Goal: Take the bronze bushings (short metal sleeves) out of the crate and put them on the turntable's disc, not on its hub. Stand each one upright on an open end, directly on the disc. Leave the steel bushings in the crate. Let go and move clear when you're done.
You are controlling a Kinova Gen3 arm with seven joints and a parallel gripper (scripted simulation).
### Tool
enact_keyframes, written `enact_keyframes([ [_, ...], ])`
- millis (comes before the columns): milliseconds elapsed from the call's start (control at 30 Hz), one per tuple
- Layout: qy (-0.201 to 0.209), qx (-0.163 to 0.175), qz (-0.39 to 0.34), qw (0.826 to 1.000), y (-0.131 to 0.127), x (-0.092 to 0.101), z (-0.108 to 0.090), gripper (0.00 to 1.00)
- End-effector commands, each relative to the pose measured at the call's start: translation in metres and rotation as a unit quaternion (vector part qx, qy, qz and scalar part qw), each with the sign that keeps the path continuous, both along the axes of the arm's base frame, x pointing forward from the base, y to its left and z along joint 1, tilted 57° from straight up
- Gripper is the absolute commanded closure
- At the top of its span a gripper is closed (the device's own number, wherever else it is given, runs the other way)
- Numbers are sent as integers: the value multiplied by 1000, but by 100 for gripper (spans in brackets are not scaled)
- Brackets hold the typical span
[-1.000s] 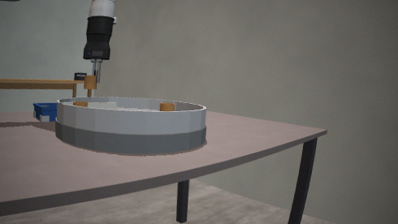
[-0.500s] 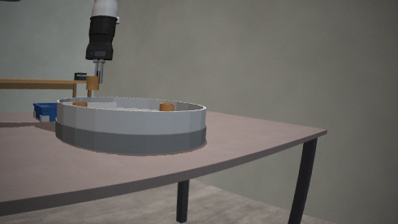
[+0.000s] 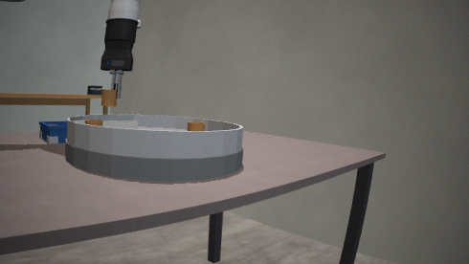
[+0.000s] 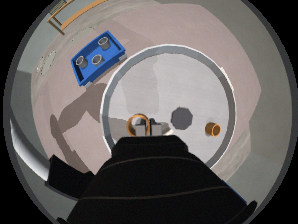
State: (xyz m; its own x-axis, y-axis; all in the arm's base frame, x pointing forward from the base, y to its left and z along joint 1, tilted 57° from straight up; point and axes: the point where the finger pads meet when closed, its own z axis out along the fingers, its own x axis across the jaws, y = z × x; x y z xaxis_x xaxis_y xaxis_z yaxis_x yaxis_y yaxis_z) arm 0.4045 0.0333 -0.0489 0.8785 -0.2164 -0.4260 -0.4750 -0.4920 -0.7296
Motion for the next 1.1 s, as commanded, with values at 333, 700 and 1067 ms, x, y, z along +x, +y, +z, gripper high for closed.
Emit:
enact_keyframes([
  [333,3,-1,-1,1000,-2,0,0,100],
  [700,5,0,-1,1000,15,-3,-10,100],
  [1067,5,0,-1,1000,19,-3,-13,100],
])
